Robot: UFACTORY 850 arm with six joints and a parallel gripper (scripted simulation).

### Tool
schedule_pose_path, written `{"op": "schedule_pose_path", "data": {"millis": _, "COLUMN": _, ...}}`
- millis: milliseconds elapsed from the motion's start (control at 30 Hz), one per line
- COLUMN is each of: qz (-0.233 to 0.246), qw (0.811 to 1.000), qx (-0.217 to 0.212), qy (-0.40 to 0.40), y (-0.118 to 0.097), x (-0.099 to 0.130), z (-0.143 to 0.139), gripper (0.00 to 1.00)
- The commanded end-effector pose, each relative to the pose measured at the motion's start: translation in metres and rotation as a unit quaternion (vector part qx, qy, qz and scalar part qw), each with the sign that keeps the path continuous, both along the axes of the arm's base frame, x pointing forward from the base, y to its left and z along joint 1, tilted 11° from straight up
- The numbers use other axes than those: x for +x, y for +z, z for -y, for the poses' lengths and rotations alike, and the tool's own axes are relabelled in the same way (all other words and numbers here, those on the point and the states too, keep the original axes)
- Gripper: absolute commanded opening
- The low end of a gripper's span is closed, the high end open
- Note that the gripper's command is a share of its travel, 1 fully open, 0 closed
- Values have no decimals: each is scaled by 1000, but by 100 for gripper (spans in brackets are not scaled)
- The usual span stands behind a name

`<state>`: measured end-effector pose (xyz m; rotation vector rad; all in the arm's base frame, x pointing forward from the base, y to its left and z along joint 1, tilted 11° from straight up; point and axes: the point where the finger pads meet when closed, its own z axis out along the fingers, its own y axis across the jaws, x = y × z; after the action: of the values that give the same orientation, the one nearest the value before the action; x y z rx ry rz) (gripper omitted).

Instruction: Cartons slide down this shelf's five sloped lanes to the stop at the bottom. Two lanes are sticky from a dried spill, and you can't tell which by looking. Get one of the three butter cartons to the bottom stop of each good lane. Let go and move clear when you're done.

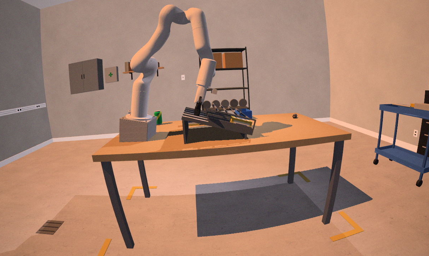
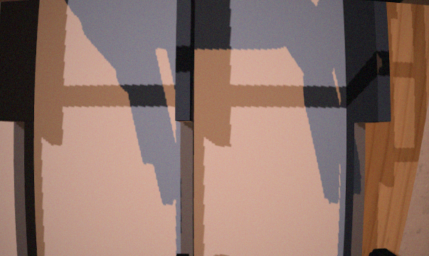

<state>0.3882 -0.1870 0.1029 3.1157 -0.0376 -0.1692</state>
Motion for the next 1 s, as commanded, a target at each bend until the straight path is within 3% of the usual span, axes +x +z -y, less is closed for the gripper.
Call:
{"op": "schedule_pose_path", "data": {"millis": 0, "qz": 1, "qw": 1000, "qx": 0, "qy": 0, "y": 1, "x": 1, "z": 0, "gripper": 92}}
{"op": "schedule_pose_path", "data": {"millis": 33, "qz": 1, "qw": 1000, "qx": 0, "qy": 0, "y": 1, "x": 1, "z": 0, "gripper": 92}}
{"op": "schedule_pose_path", "data": {"millis": 67, "qz": 1, "qw": 1000, "qx": 0, "qy": 0, "y": 1, "x": 1, "z": 0, "gripper": 100}}
{"op": "schedule_pose_path", "data": {"millis": 967, "qz": 1, "qw": 1000, "qx": 0, "qy": 0, "y": 1, "x": 1, "z": 0, "gripper": 100}}
